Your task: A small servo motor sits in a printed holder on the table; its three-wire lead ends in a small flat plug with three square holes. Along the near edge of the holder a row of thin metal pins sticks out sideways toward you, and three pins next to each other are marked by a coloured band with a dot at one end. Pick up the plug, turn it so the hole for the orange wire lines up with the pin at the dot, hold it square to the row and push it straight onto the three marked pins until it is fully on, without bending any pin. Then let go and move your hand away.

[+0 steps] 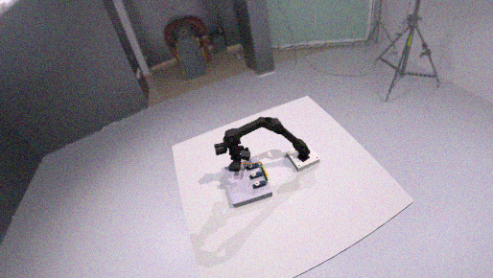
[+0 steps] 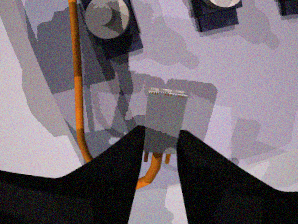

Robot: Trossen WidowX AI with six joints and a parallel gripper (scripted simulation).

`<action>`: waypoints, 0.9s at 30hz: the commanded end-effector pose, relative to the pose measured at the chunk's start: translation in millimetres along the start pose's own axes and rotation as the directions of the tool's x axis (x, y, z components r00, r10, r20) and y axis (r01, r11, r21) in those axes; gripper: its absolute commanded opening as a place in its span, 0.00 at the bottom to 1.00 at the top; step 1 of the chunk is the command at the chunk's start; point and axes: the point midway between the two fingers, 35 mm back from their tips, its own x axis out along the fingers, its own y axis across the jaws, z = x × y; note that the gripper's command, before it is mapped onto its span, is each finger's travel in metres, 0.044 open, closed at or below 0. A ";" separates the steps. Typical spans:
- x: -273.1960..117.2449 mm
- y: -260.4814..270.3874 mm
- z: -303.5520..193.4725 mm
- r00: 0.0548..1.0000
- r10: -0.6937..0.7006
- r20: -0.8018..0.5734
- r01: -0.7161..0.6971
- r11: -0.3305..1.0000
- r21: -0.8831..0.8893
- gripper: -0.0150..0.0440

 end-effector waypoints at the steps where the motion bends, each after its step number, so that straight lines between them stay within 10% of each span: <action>1: -3.9 1.5 4.0 1.000 0.004 0.006 -0.004 0.999 0.049 0.25; 27: -22.0 21.3 65.3 1.000 0.006 0.010 -0.012 0.594 0.804 0.25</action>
